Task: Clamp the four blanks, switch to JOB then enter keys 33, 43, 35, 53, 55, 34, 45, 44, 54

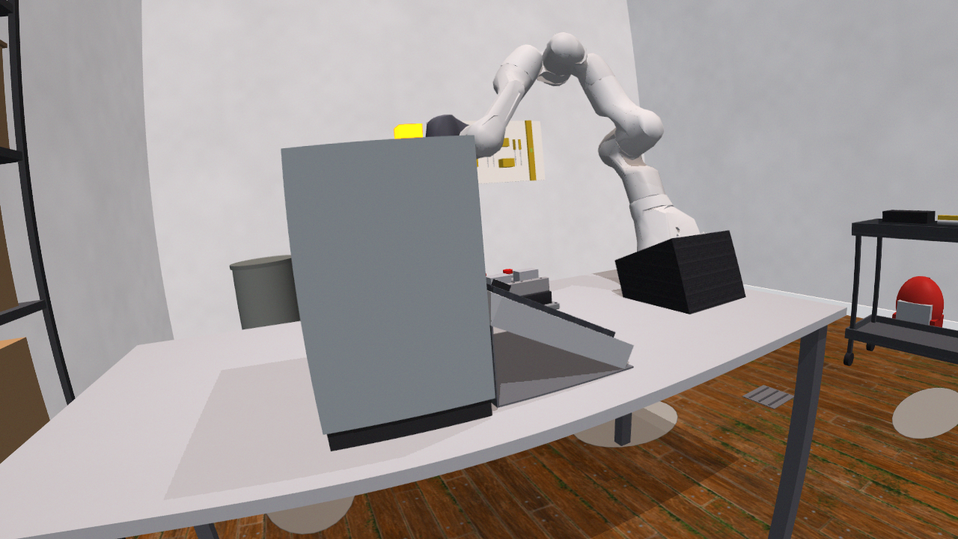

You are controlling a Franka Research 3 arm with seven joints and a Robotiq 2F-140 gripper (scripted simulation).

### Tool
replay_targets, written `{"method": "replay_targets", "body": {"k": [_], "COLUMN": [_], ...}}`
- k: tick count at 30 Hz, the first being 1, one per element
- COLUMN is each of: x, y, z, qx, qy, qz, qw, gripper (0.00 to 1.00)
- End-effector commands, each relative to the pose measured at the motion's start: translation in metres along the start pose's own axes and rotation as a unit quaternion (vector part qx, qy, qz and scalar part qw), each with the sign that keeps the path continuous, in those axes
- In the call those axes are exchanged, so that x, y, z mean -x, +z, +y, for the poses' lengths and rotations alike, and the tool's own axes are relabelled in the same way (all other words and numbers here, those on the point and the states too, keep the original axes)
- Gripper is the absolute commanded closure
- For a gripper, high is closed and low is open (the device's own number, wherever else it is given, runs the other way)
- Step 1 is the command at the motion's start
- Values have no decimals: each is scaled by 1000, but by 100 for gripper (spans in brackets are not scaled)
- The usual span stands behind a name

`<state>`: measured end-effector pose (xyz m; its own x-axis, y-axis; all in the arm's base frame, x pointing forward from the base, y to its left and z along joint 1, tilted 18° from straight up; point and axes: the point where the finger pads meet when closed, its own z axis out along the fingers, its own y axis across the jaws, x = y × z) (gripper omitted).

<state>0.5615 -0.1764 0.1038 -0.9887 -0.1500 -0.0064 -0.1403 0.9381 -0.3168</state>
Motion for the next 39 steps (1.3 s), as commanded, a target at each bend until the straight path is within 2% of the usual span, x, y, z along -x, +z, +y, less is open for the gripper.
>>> {"method": "replay_targets", "body": {"k": [1, 4, 6, 14, 19, 31, 33, 35, 38, 39], "x": [-3, -3, -3, -3, -2, -2, 4, 19, 42, 42], "y": [-14, -28, -28, -65, -82, -90, -90, -91, -90, -90], "z": [2, 2, 2, 2, 2, 1, -9, -33, -78, -78], "qx": [0, 0, 0, 0, 0, 0, 1, 1, -1, -1], "qy": [-3, -3, -3, -3, -3, 0, 52, 156, 211, 211], "qz": [6, 6, 6, 6, 6, 6, 7, 6, -1, -1], "qw": [1000, 1000, 1000, 1000, 1000, 1000, 999, 988, 978, 978], "gripper": [100, 100, 100, 100, 100, 100, 100, 100, 100, 100]}}
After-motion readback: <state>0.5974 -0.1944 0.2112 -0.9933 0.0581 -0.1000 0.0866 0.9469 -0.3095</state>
